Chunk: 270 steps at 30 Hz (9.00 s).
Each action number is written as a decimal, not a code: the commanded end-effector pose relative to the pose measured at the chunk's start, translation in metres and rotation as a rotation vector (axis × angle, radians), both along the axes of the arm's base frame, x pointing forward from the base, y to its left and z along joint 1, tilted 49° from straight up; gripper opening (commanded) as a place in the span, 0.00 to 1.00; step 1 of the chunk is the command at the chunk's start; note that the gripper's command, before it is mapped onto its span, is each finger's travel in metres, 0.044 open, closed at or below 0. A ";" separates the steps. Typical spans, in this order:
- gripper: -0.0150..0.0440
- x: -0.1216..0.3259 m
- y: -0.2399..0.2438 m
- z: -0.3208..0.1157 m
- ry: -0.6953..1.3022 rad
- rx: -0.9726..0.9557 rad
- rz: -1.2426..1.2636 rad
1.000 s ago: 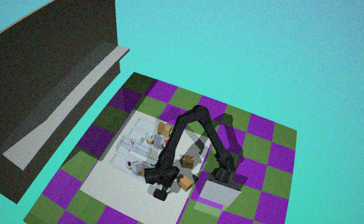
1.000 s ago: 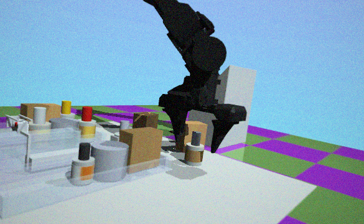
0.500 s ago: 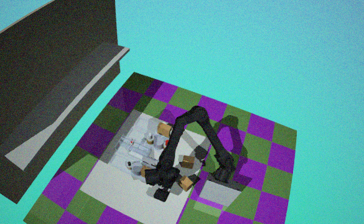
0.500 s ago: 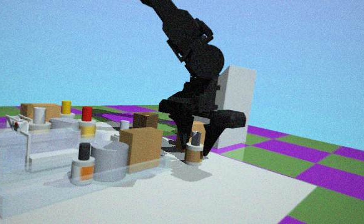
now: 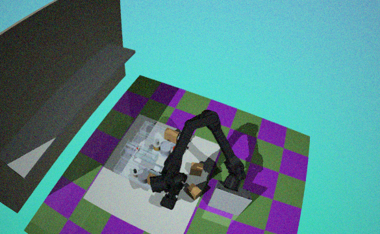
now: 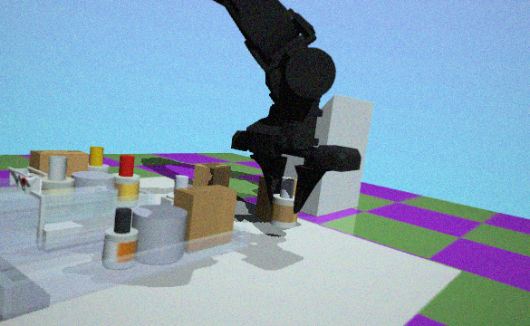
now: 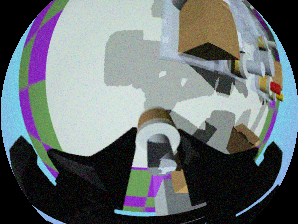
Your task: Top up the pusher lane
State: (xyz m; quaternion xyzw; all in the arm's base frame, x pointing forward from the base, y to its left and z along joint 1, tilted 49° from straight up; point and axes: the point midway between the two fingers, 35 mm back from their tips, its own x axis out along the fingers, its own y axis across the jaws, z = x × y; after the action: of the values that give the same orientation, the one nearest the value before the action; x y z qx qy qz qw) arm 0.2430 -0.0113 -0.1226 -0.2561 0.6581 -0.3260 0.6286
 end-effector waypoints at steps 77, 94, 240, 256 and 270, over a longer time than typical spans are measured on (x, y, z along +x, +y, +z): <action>0.25 0.051 -0.081 0.093 -0.022 -0.003 -0.006; 0.25 0.060 -0.082 0.093 -0.023 -0.003 -0.006; 0.25 0.097 -0.090 0.094 -0.024 -0.003 -0.006; 0.25 0.097 -0.094 0.091 -0.024 -0.003 -0.006; 0.25 0.095 -0.098 0.087 -0.024 -0.004 -0.006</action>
State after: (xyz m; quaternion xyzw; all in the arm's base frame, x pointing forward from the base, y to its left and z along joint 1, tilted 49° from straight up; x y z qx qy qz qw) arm 0.3351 -0.1067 -0.0356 -0.2504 0.6562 -0.3291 0.6312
